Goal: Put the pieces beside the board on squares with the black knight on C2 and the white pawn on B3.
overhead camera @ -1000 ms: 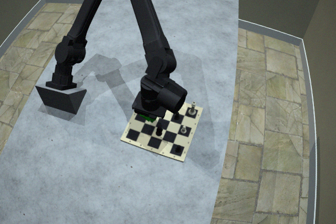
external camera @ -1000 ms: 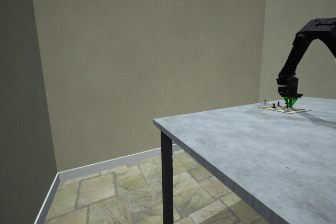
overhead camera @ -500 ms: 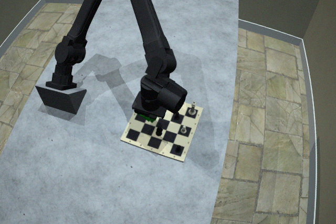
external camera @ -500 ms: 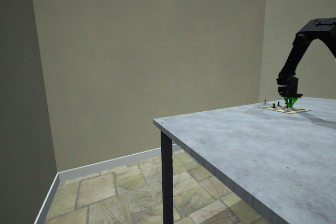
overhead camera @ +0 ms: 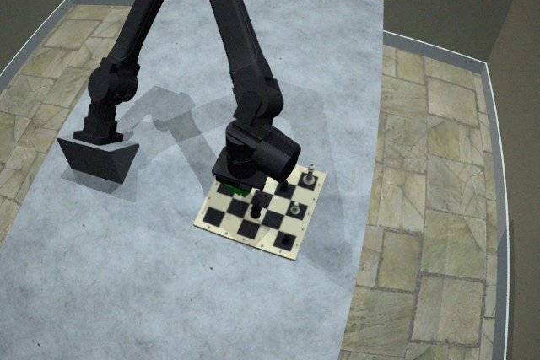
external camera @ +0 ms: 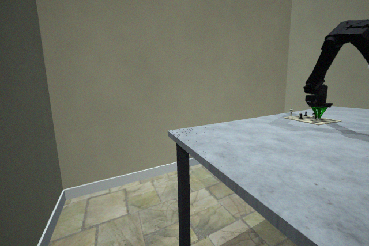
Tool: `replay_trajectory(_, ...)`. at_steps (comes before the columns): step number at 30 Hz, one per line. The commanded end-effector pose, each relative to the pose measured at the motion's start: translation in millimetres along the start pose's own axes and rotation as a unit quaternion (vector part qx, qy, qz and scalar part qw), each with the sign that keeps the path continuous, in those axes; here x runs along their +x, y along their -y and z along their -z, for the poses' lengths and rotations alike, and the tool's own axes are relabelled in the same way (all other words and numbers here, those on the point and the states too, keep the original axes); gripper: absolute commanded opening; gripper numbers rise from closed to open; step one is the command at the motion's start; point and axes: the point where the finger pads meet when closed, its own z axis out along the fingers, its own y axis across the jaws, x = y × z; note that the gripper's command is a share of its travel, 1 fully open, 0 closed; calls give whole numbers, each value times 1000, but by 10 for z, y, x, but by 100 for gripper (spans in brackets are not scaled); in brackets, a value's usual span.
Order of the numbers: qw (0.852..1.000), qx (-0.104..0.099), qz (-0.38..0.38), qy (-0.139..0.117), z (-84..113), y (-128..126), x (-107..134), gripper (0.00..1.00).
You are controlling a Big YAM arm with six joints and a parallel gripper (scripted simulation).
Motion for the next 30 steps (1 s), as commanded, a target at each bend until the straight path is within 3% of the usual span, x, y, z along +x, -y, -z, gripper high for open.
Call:
replay_trajectory(1, 1000, 12, 9, -1, 43, 79, -6, 0)
replay_trajectory(30, 1000, 4, 4, 0, -37, 54, -2, 0)
